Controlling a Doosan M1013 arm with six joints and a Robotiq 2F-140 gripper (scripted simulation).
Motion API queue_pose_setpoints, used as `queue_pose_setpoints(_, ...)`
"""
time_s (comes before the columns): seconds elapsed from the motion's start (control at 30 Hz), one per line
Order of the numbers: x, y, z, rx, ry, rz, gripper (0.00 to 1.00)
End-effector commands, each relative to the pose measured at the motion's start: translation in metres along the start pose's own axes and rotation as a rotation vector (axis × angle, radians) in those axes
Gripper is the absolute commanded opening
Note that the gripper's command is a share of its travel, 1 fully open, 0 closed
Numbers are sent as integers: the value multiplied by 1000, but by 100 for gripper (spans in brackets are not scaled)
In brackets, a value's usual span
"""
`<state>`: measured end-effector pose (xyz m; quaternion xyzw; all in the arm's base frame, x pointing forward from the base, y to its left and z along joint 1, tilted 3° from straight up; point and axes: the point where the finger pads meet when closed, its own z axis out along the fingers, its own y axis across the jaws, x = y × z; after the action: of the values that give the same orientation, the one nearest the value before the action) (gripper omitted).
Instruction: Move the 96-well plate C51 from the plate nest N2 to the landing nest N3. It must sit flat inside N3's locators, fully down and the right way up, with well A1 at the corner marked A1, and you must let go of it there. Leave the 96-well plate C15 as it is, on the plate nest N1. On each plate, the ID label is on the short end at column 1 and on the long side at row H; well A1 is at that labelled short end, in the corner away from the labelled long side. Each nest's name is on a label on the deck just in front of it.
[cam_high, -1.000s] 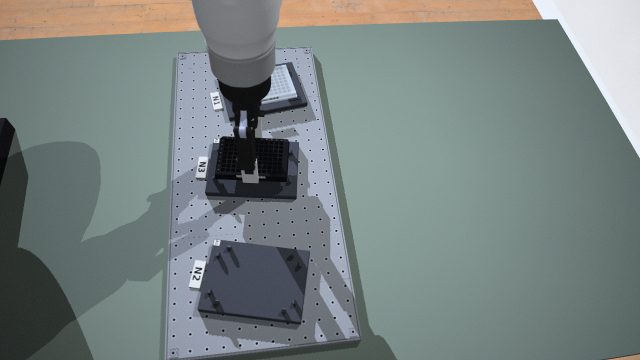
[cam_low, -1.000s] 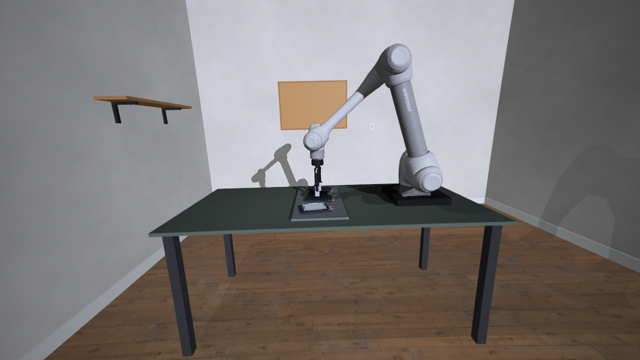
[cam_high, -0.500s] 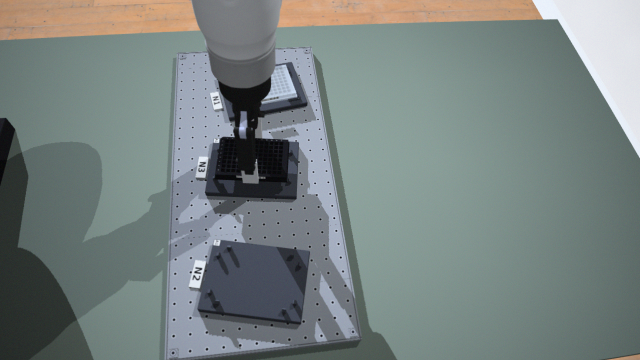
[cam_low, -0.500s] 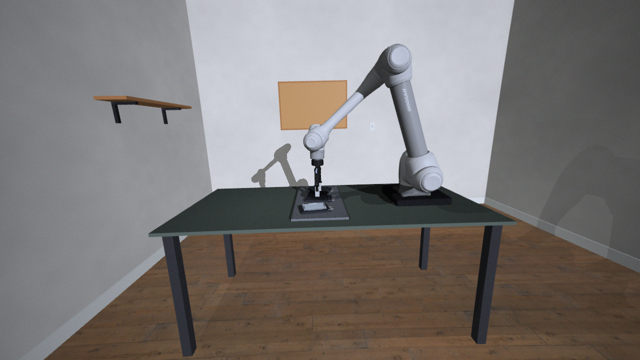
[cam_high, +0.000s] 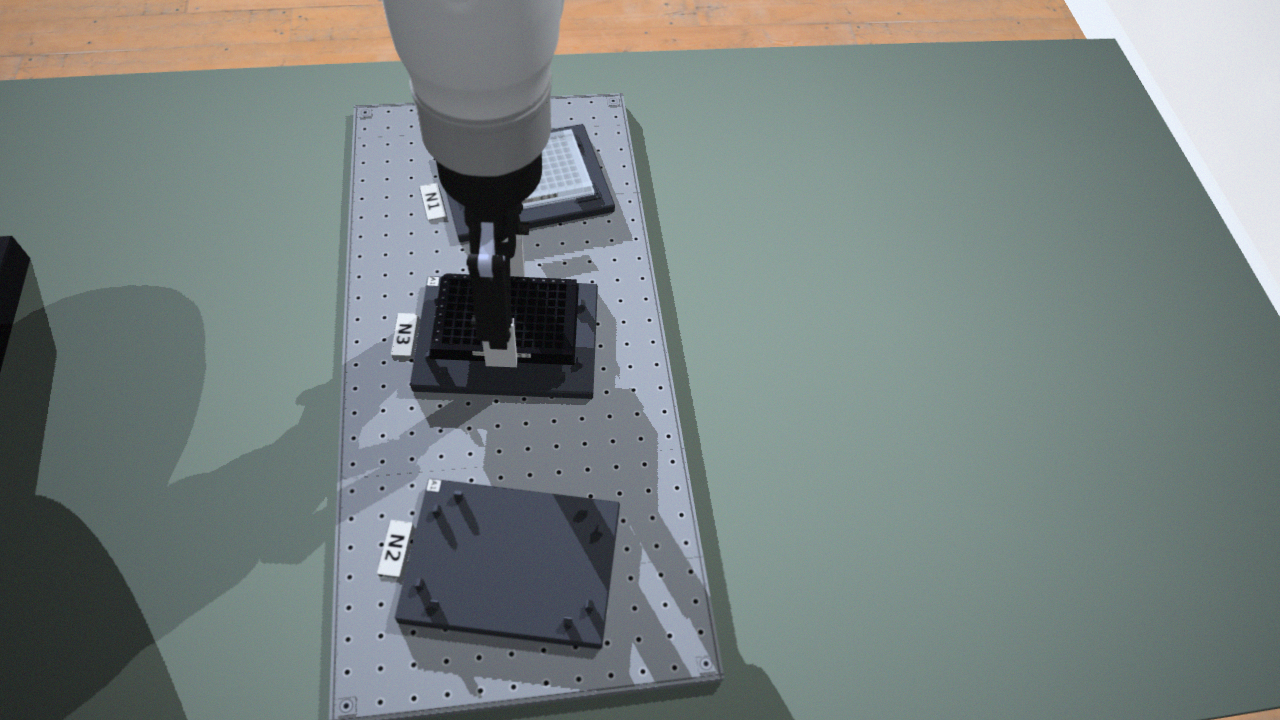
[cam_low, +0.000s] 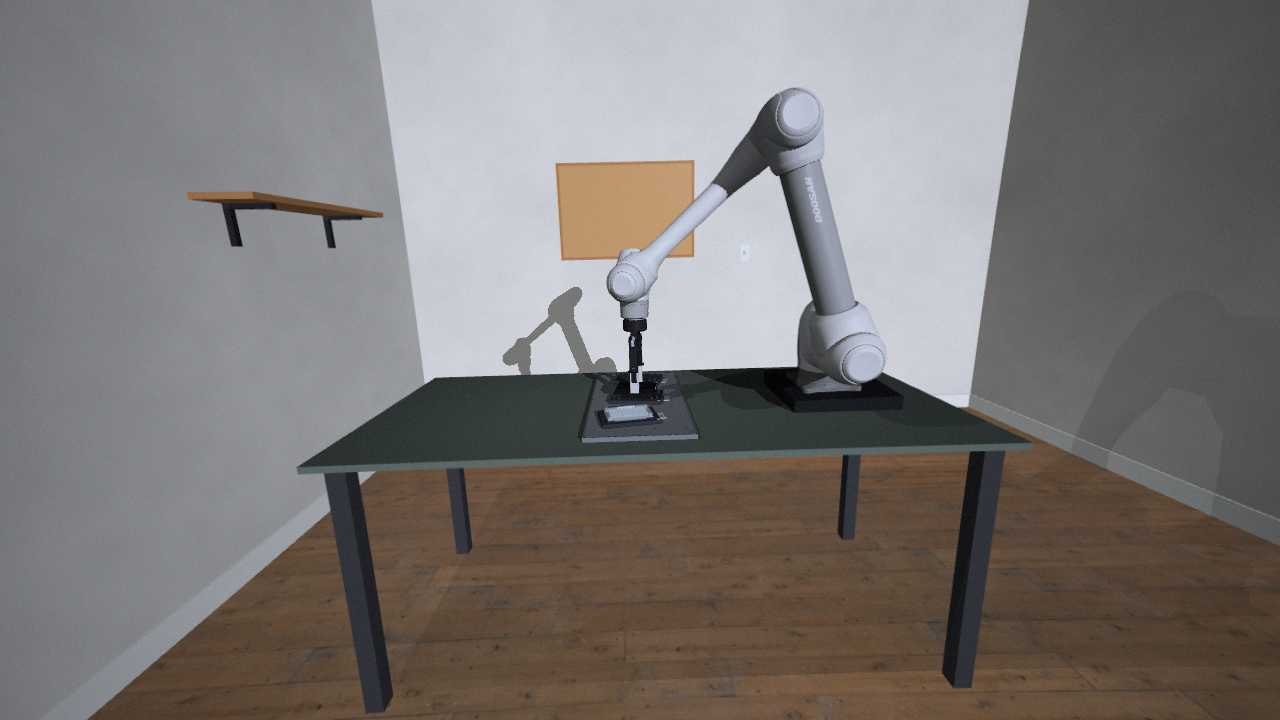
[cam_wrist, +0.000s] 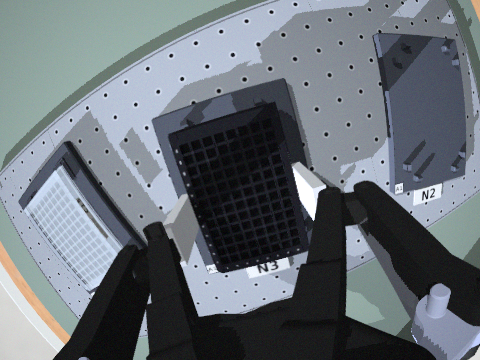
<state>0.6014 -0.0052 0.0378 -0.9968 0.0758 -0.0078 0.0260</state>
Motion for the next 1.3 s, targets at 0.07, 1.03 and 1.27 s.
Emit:
queue_pose_setpoints(0.07, 0, 0, 0, 0, 0, 0, 0)
queue_pose_setpoints(1.03, 0, 0, 4, 0, 0, 0, 0)
queue_pose_setpoints(1.27, 0, 0, 5, 0, 0, 0, 0)
